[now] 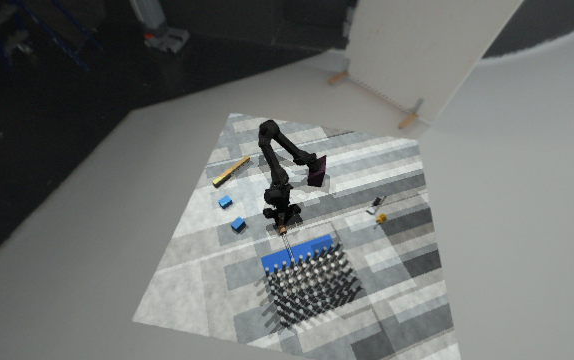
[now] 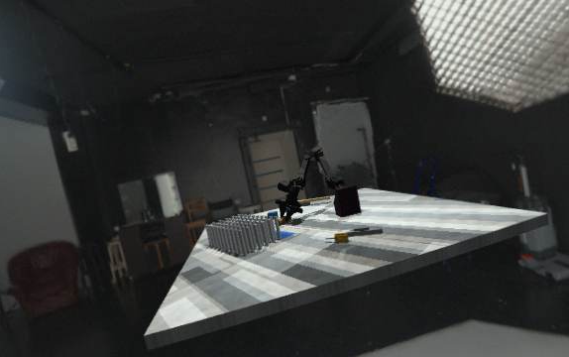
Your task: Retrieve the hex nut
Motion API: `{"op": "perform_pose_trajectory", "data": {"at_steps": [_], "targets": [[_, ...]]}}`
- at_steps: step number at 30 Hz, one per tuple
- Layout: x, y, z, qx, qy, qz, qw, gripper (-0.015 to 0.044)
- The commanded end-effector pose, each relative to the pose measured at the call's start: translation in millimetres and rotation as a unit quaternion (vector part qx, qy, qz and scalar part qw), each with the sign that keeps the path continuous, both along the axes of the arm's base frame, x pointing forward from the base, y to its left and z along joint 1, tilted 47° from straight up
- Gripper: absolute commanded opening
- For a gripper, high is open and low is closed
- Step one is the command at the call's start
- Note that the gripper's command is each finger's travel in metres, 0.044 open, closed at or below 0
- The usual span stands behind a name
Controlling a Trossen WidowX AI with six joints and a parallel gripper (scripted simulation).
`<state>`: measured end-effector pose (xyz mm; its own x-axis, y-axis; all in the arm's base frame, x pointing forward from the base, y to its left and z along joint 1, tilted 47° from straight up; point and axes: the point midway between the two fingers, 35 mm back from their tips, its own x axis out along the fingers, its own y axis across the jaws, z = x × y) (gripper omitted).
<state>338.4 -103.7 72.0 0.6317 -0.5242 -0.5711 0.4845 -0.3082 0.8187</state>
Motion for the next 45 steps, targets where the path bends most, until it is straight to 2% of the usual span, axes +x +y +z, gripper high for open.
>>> {"op": "perform_pose_trajectory", "data": {"at_steps": [1,45], "targets": [[-2,0,1,0.001,0.001,0.003,1.0,0.0],[-21,-9,8,0.0,0.001,0.003,1.0,0.0]]}}
